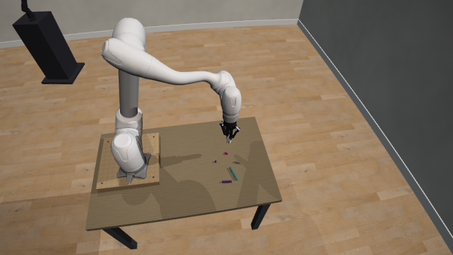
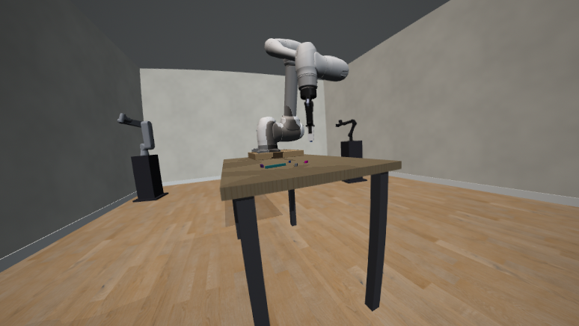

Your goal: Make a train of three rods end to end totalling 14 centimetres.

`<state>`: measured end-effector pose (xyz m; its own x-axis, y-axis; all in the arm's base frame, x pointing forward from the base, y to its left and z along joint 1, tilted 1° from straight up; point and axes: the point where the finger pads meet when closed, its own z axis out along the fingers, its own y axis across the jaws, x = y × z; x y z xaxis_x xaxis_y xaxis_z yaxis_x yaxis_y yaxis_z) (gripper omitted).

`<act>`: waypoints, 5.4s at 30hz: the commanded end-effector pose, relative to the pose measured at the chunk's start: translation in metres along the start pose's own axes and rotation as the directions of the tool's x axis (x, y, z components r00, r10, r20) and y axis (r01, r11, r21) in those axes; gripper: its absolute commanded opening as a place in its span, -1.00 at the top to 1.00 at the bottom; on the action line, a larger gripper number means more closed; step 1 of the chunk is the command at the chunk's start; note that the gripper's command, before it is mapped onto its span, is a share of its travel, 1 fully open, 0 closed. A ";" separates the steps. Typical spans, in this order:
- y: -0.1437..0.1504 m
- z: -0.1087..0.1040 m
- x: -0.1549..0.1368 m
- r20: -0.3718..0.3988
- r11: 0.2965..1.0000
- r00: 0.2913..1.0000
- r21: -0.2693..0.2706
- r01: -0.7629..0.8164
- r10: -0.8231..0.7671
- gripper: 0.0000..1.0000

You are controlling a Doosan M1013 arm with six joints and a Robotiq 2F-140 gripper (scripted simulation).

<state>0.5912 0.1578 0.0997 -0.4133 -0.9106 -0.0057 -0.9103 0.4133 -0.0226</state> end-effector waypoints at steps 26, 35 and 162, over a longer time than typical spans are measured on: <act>0.010 0.001 -0.036 0.008 0.379 0.379 -0.003 0.925 -0.925 0.94; 0.014 0.001 -0.047 0.009 0.044 0.044 0.000 0.999 -0.999 0.94; 0.048 0.089 -0.119 -0.006 -0.720 -0.720 0.006 -0.694 0.694 0.94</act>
<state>0.6011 0.2855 0.0158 -0.3346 0.9423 -0.0085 0.9422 0.3347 0.0180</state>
